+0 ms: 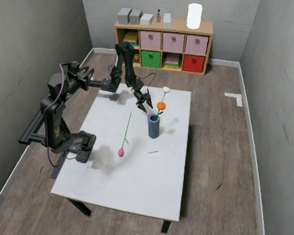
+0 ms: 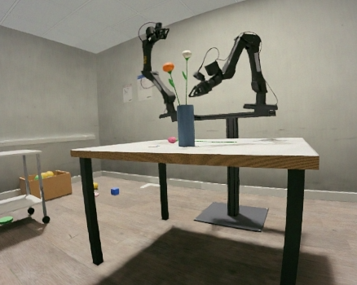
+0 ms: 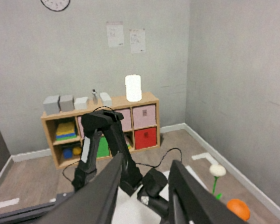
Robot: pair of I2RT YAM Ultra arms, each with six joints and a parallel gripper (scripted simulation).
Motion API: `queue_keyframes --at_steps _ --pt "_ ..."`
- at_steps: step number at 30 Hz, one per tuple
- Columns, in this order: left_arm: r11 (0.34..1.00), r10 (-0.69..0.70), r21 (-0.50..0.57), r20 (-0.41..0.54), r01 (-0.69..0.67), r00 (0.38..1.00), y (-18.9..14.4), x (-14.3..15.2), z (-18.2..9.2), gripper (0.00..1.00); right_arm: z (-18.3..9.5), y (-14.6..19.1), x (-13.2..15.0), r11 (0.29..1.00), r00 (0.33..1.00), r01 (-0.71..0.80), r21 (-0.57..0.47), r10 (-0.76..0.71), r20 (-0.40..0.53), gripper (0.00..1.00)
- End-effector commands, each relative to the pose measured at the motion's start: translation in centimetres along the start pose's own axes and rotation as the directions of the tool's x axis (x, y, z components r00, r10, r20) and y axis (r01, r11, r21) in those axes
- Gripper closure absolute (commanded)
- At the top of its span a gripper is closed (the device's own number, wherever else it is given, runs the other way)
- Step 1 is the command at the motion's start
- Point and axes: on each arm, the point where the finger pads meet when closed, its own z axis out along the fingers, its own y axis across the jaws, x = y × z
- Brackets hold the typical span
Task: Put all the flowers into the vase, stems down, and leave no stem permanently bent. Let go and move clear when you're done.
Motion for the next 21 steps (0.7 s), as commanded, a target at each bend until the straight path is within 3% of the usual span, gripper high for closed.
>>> queue_keyframes --at_steps 1,11,21 --pt "1.000 -0.017 -0.001 0.060 0.017 0.998 0.1 -3.0 -0.5 0.40 0.2 0.1 -0.7 1.000 1.000 -0.007 -0.002 0.007 0.013 0.70" --pt "1.000 -0.013 0.001 0.052 0.013 0.999 -0.2 -4.2 -1.3 0.40 0.2 0.1 -0.7 1.000 1.000 -0.007 -0.002 0.007 0.013 0.70" --pt "1.000 -0.014 0.001 0.052 0.014 0.999 -0.2 -8.1 -3.9 0.40 0.2 0.1 -0.7 1.000 1.000 -0.007 -0.002 0.007 0.013 0.70"
